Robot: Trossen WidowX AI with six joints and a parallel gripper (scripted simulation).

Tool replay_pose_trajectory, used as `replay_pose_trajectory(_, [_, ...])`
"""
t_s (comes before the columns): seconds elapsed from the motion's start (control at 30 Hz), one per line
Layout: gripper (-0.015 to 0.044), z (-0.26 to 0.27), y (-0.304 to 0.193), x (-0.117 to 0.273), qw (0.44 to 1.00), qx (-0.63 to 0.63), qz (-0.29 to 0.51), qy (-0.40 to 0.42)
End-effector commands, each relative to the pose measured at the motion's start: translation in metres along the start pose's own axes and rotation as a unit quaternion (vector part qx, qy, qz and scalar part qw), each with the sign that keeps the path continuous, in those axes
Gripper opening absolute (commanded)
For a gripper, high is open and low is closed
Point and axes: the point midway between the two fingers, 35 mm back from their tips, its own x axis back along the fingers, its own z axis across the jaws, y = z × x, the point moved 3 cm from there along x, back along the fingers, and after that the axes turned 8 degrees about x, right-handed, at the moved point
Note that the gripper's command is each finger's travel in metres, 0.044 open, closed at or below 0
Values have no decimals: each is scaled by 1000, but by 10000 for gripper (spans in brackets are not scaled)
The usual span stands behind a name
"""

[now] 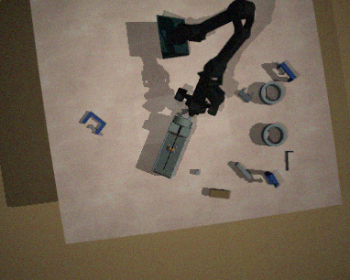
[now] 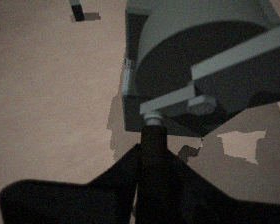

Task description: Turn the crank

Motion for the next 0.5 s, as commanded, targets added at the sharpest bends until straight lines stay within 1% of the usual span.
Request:
replay_pose_trajectory(0.0, [0, 5, 5, 5, 1000, 2, -6, 8])
replay_pose_trajectory(0.47, [0, 7, 13, 13, 1000, 2, -7, 8])
